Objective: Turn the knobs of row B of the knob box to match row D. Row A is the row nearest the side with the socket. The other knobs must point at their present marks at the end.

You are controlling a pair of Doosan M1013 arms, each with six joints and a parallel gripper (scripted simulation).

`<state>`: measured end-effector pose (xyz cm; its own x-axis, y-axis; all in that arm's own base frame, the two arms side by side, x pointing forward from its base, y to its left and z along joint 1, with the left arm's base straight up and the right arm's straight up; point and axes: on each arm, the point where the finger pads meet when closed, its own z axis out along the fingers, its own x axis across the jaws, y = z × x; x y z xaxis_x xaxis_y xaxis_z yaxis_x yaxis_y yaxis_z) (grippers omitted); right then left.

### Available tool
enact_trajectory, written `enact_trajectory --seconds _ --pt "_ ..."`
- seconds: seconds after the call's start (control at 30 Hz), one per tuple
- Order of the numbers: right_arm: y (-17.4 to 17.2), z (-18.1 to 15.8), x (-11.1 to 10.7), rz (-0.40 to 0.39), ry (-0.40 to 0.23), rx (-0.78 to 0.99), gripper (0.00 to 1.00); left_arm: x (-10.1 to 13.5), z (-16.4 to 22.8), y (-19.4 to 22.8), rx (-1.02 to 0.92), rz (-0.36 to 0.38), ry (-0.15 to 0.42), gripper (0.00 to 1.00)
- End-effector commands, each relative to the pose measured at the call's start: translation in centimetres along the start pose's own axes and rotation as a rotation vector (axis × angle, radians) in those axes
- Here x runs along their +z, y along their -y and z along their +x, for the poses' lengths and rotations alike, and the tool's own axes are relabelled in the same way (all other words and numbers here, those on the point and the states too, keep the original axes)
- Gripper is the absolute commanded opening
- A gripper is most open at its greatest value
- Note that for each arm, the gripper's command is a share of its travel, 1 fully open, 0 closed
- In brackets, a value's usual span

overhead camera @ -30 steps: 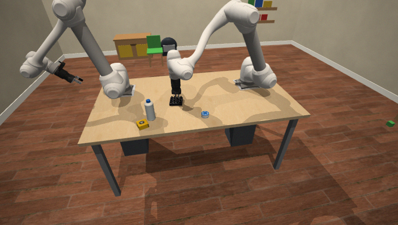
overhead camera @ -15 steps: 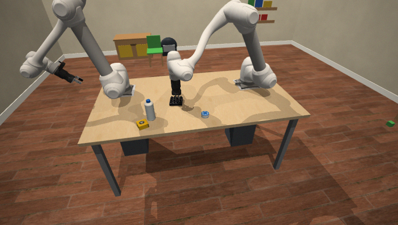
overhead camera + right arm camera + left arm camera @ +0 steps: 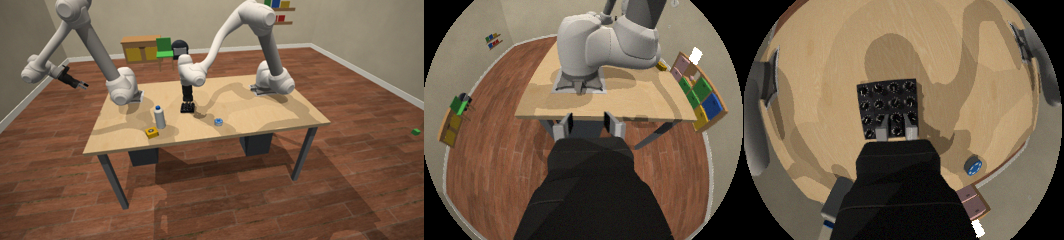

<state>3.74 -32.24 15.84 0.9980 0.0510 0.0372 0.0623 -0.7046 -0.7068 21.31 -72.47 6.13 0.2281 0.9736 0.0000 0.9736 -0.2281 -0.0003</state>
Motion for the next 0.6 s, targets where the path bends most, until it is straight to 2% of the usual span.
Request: enact_trajectory --seconds 0.0,0.27,0.57 --pt "0.0 0.0 0.0 -0.001 0.0 0.0 1.0 -0.1 0.0 0.0 0.0 -0.001 0.001 0.46" --pt "0.0 0.0 0.0 -0.001 0.0 0.0 1.0 0.0 0.0 0.0 0.0 -0.001 0.001 0.46" --pt "0.0 0.0 0.0 -0.001 0.0 0.0 1.0 1.2 0.0 0.0 0.0 -0.001 0.001 0.46"
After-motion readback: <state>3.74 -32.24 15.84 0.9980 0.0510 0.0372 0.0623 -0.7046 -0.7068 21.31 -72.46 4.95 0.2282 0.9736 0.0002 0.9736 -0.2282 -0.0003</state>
